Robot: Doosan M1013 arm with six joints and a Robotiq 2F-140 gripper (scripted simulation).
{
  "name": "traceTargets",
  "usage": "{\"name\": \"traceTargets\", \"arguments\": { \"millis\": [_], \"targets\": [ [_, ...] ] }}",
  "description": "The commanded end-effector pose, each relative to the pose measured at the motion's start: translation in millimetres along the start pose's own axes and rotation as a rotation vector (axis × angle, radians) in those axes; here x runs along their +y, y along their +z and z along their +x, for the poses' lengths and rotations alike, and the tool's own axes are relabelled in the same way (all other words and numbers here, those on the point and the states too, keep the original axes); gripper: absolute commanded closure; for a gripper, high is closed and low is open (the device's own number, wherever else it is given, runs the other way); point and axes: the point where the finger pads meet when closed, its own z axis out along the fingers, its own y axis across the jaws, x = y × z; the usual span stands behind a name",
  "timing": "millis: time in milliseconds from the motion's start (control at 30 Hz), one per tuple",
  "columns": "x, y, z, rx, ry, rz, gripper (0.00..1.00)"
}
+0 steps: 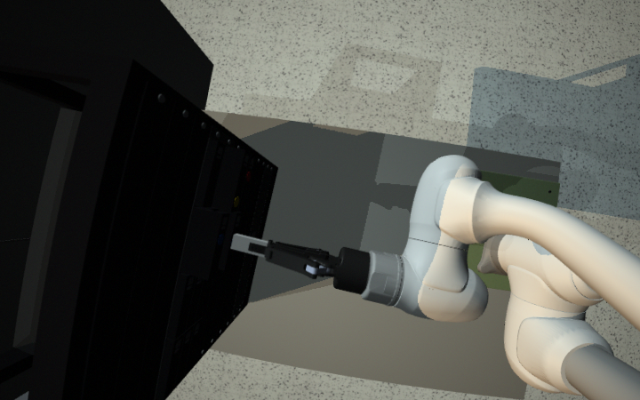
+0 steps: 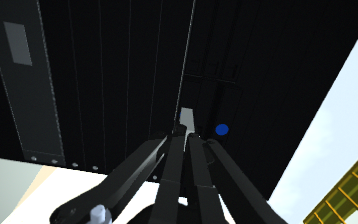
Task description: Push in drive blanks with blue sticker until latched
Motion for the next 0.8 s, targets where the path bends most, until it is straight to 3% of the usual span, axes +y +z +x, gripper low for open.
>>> {"name": "traceTargets", "arguments": {
  "millis": [0, 767],
  "targets": [
    [2.3, 4.4, 0.5, 0.002, 0.000, -0.002, 1.00],
    [3.0, 14.5, 0.3, 0.002, 0.000, -0.002, 1.00]
  ]
}}
